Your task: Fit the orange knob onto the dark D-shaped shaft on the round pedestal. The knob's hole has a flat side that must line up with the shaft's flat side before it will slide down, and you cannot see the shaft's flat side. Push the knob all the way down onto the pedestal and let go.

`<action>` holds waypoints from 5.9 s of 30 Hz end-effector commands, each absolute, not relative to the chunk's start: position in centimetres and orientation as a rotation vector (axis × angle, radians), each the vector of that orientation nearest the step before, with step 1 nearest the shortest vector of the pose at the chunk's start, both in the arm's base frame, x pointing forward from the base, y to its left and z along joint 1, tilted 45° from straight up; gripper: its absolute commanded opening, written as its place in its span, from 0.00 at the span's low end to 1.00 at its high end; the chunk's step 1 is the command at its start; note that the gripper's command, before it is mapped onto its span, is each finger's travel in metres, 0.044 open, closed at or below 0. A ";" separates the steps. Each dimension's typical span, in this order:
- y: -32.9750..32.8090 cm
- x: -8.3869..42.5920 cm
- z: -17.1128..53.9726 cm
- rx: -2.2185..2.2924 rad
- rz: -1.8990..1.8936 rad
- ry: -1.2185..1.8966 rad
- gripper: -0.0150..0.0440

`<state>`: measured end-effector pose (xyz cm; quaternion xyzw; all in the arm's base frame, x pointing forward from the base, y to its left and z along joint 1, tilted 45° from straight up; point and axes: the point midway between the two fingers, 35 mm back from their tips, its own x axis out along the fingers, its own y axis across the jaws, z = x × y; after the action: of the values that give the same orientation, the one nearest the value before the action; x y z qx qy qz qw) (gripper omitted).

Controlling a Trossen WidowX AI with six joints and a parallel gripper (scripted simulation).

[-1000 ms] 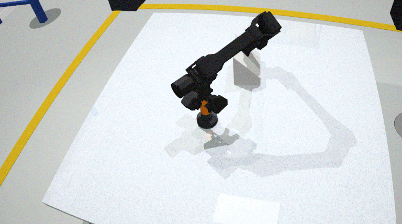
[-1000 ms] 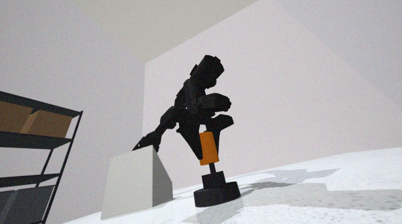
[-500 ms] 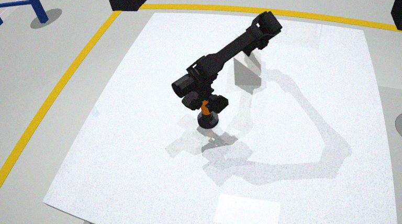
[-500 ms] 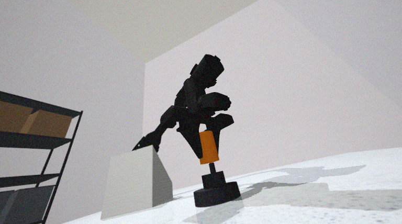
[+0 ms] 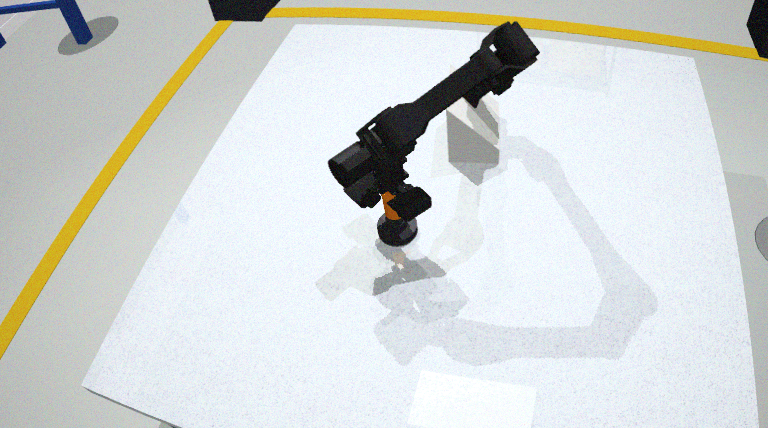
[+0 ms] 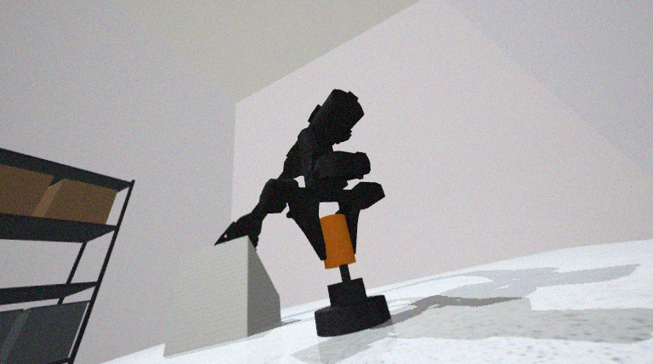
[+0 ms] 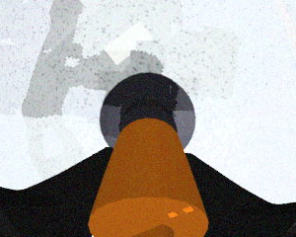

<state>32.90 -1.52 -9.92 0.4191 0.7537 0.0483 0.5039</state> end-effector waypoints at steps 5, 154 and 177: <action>-1.5 33.0 -9.9 1.017 0.108 1.821 0.25; -1.4 33.0 -10.0 1.573 -0.710 1.887 0.25; -1.5 33.0 -9.9 1.699 -0.933 1.862 0.25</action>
<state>33.04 -1.51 -9.86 0.6147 0.6768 -0.3349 0.2278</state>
